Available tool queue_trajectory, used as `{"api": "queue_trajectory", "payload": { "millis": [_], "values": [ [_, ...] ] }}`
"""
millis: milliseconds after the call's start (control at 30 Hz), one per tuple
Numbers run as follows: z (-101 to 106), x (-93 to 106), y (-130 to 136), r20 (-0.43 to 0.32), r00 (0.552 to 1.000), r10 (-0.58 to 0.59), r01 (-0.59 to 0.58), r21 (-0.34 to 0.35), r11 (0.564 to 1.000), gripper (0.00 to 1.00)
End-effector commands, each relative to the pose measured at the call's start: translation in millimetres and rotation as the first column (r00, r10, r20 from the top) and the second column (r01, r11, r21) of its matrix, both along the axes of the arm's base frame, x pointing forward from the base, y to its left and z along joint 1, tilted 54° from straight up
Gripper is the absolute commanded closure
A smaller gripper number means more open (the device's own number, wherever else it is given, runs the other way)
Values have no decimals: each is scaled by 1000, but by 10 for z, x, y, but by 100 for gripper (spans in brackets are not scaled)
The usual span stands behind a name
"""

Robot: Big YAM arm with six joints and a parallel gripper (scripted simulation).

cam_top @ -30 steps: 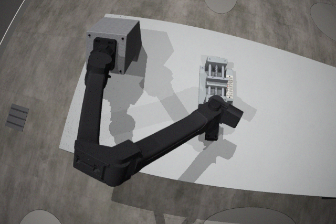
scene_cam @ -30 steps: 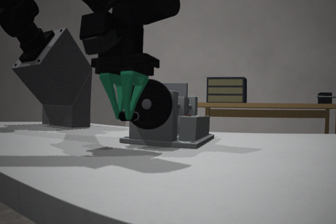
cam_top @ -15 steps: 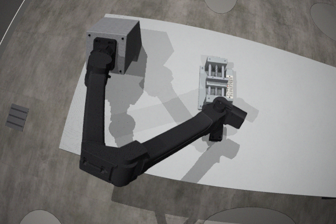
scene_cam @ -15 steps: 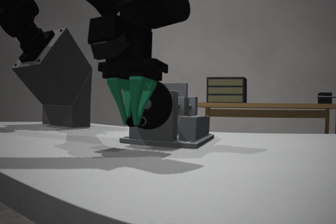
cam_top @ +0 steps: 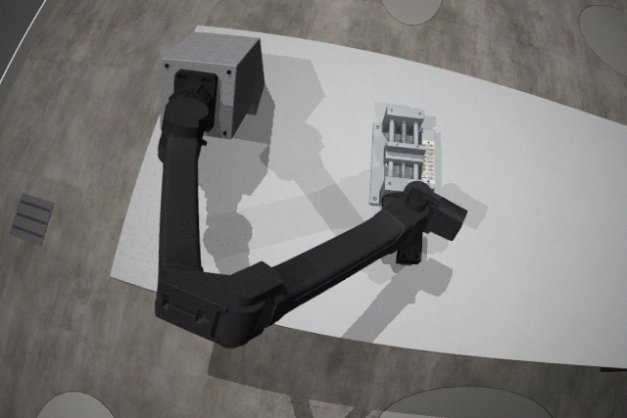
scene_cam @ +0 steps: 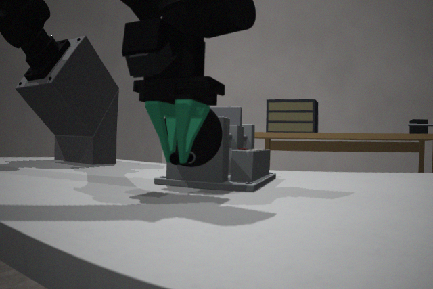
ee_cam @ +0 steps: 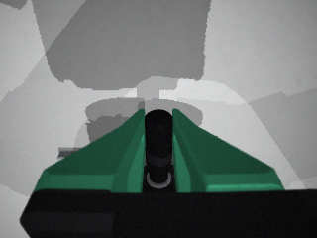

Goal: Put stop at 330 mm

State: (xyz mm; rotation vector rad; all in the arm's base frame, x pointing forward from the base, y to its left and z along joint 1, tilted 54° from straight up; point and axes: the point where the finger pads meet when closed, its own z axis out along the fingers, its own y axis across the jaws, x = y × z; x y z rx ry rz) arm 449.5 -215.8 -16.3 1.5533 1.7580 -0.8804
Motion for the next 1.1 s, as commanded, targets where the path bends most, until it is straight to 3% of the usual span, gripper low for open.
{"api": "queue_trajectory", "payload": {
  "millis": [0,200,400,567,733,1067],
  "values": [
    [-68,155,-48,12,1000,-15,15,7,1000,94],
    [-56,187,-84,32,999,-18,18,3,1000,94],
    [-48,301,153,13,1000,20,-20,7,1000,94],
    [-29,366,181,23,1000,20,-21,5,1000,94],
    [-24,356,115,24,1000,12,-12,4,1000,94],
    [9,416,251,15,1000,21,-21,7,1000,94]
  ]
}}
